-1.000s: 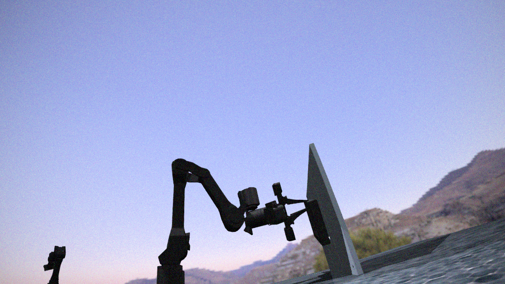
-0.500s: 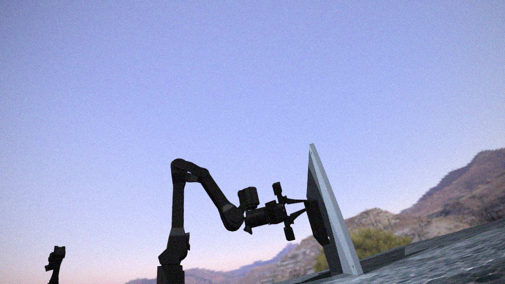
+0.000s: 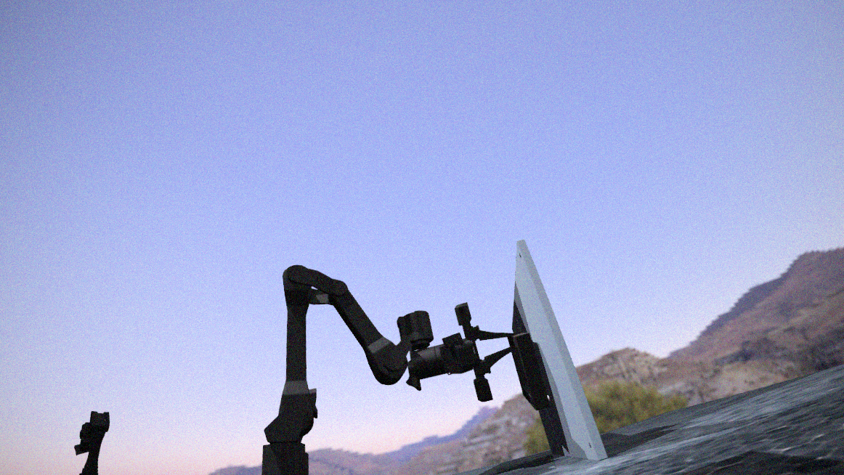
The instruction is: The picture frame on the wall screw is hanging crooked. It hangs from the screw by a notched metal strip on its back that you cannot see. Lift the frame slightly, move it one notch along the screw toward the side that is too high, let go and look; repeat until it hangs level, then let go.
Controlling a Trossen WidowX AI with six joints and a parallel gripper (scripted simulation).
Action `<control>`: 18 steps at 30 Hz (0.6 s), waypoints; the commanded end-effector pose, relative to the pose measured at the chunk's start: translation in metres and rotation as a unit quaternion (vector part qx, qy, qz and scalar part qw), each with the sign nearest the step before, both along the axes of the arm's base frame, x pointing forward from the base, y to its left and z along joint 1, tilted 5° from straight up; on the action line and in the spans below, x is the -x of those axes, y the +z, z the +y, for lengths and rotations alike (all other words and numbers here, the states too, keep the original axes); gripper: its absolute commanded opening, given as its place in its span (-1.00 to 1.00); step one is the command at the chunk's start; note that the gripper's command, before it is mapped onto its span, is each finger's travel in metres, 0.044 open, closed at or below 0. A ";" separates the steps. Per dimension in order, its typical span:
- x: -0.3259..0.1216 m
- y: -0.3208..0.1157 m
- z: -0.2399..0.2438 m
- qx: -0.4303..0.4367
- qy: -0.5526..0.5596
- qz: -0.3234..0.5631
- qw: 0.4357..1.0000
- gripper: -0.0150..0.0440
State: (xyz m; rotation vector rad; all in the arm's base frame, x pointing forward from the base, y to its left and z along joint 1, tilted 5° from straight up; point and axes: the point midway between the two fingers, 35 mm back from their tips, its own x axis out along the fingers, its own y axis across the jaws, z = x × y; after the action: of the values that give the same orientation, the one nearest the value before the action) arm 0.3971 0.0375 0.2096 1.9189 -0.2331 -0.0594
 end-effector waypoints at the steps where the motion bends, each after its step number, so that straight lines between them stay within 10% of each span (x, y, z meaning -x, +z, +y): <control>1: 0.000 0.005 -0.001 -0.004 0.000 -0.007 1.000 -0.49; 18: 0.000 0.007 -0.001 -0.004 0.000 -0.007 1.000 -0.49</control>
State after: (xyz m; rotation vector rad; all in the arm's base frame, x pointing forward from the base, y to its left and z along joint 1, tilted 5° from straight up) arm 0.3965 0.0359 0.2114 1.9179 -0.2343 -0.0631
